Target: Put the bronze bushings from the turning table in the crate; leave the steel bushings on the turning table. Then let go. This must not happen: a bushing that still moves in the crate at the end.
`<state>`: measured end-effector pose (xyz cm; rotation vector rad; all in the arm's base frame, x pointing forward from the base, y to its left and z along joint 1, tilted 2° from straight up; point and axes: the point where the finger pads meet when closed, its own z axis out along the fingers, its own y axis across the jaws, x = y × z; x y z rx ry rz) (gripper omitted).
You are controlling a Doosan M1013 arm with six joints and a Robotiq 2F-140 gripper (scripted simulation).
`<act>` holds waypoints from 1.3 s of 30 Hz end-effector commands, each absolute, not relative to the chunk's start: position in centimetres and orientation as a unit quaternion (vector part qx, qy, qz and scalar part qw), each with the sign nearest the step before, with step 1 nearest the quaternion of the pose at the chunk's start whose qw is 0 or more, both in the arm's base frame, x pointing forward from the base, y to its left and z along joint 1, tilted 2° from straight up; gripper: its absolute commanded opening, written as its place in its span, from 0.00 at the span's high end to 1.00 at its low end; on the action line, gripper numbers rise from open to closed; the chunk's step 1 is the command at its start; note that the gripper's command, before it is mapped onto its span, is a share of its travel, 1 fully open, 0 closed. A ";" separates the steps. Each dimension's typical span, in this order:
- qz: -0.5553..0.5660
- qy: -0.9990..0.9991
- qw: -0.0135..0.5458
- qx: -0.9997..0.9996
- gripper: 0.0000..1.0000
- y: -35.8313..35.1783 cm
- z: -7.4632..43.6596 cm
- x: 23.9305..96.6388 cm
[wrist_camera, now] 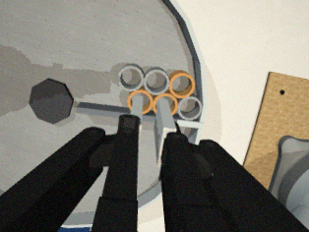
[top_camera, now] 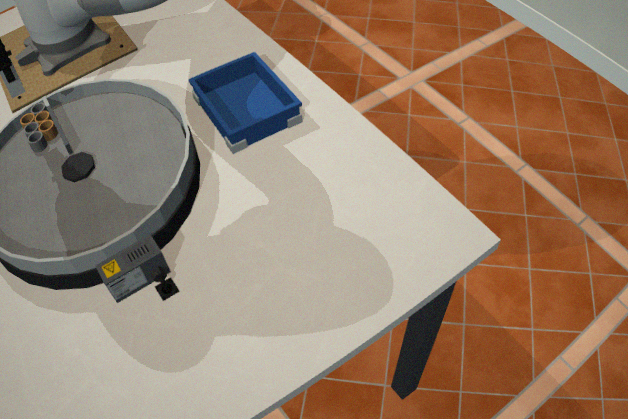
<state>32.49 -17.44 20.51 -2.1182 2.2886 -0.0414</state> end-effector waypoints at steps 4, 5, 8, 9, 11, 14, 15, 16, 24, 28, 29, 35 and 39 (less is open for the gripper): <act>-0.013 0.734 0.012 -0.679 0.91 -17.4 20.5 32.5; -0.013 0.734 0.012 -0.679 0.91 -17.4 20.5 32.5; -0.013 0.734 0.012 -0.679 0.91 -17.4 20.5 32.5; -0.013 0.734 0.012 -0.679 0.91 -17.4 20.5 32.5; -0.013 0.734 0.012 -0.679 0.91 -17.4 20.5 32.5; -0.013 0.734 0.012 -0.679 0.91 -17.4 20.5 32.5; -0.013 0.734 0.012 -0.679 0.91 -17.4 20.5 32.5; -0.013 0.734 0.012 -0.679 0.91 -17.4 20.5 32.5; -0.013 0.734 0.012 -0.679 0.91 -17.4 20.5 32.5; -0.013 0.734 0.012 -0.679 0.91 -17.4 20.5 32.5; -0.013 0.734 0.012 -0.679 0.91 -17.4 20.5 32.5; -0.013 0.734 0.012 -0.679 0.91 -17.4 20.5 32.5; -0.013 0.734 0.012 -0.679 0.94 -17.4 20.5 32.5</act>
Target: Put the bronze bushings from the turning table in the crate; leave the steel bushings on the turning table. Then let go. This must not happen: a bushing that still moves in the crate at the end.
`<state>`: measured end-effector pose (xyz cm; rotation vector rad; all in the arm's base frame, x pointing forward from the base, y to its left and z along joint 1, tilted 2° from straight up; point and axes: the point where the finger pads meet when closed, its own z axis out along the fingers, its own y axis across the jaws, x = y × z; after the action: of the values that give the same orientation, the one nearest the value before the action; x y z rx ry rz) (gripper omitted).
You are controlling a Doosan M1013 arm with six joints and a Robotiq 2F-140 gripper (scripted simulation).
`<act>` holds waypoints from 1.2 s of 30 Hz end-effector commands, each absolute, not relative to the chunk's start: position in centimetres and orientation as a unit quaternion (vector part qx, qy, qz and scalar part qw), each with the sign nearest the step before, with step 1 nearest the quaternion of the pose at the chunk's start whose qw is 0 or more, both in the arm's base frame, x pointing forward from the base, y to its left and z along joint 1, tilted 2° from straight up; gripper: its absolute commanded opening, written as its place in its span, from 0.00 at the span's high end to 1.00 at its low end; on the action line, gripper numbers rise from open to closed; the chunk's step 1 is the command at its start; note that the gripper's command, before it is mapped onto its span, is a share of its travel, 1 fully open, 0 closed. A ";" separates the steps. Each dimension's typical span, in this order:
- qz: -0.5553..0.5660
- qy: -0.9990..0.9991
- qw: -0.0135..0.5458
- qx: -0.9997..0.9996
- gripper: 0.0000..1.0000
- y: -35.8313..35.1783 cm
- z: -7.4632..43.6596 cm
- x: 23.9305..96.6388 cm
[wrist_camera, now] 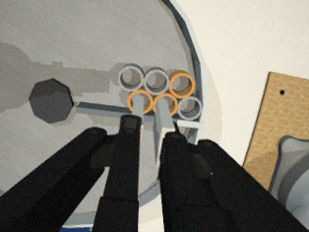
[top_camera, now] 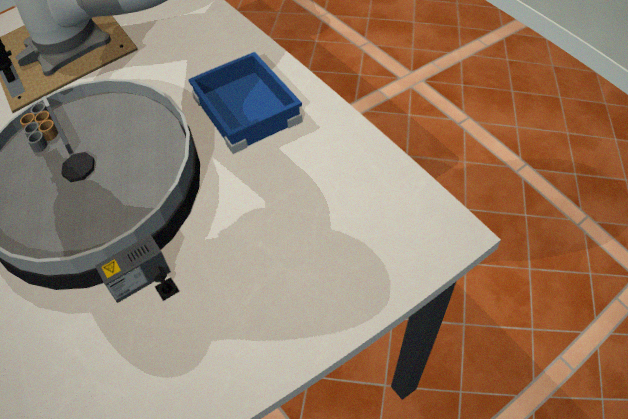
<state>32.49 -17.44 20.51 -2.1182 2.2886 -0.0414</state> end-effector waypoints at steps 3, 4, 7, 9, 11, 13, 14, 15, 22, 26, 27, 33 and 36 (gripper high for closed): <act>-0.013 0.735 0.011 -0.678 0.94 -17.4 20.5 32.5; -0.013 0.735 0.010 -0.677 0.94 -17.4 20.5 32.5; -0.013 0.740 0.006 -0.673 0.94 -17.5 20.4 32.4; -0.014 0.745 0.001 -0.667 0.94 -17.5 20.3 32.4; -0.014 0.752 -0.005 -0.659 0.94 -17.5 20.2 32.3; -0.015 0.756 -0.009 -0.655 0.94 -17.5 20.1 32.3; -0.015 0.756 -0.009 -0.655 0.94 -17.5 20.1 32.3; -0.016 0.760 -0.014 -0.649 0.94 -17.5 20.0 32.3; -0.023 0.802 -0.056 -0.595 0.94 -17.7 19.2 32.0; -0.031 0.830 -0.089 -0.549 0.94 -18.0 18.7 31.8; -0.034 0.837 -0.098 -0.537 0.94 -18.1 18.5 31.8; -0.041 0.866 -0.137 -0.479 0.94 -18.3 17.8 31.5; -0.045 0.886 -0.169 -0.430 0.94 -18.4 17.2 31.2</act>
<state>31.44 -18.35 17.70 -1.6315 3.0042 -0.1403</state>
